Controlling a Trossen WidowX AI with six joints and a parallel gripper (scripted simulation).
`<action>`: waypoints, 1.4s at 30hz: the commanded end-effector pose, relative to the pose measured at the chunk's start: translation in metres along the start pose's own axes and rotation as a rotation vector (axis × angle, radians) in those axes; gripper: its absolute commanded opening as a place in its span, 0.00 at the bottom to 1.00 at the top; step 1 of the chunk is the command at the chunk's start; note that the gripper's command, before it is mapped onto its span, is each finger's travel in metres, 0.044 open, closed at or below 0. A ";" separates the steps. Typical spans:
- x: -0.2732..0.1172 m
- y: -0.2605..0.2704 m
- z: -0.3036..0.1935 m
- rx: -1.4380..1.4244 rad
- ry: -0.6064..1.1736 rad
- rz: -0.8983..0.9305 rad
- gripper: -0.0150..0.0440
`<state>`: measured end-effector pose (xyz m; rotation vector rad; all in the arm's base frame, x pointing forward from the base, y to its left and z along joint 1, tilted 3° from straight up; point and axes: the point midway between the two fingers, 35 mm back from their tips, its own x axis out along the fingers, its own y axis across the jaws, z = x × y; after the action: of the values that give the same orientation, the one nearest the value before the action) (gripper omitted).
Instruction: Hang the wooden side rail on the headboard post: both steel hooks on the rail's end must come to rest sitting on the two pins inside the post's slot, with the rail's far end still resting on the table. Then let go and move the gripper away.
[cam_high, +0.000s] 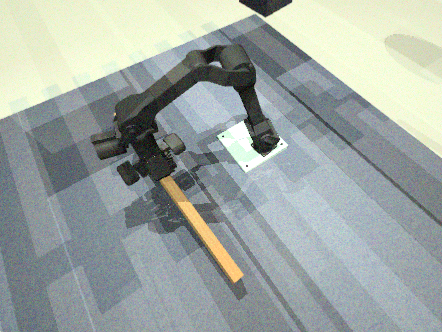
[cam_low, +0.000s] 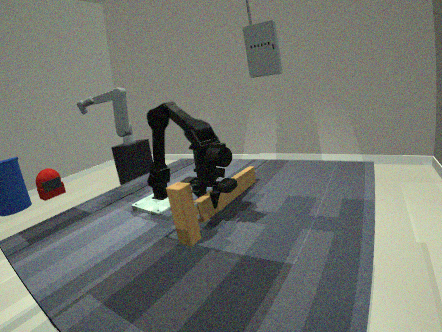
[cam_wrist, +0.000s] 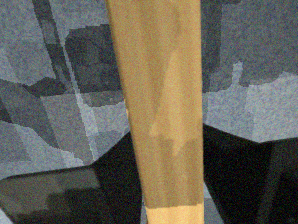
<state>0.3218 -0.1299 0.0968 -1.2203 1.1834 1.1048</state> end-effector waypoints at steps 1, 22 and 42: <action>-0.004 0.000 0.000 -0.014 0.003 -0.008 0.25; -0.002 0.000 -0.003 -0.014 0.003 -0.008 0.25; -0.001 0.001 -0.005 -0.014 0.003 -0.008 0.25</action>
<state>0.3199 -0.1339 0.0961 -1.2263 1.1813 1.1059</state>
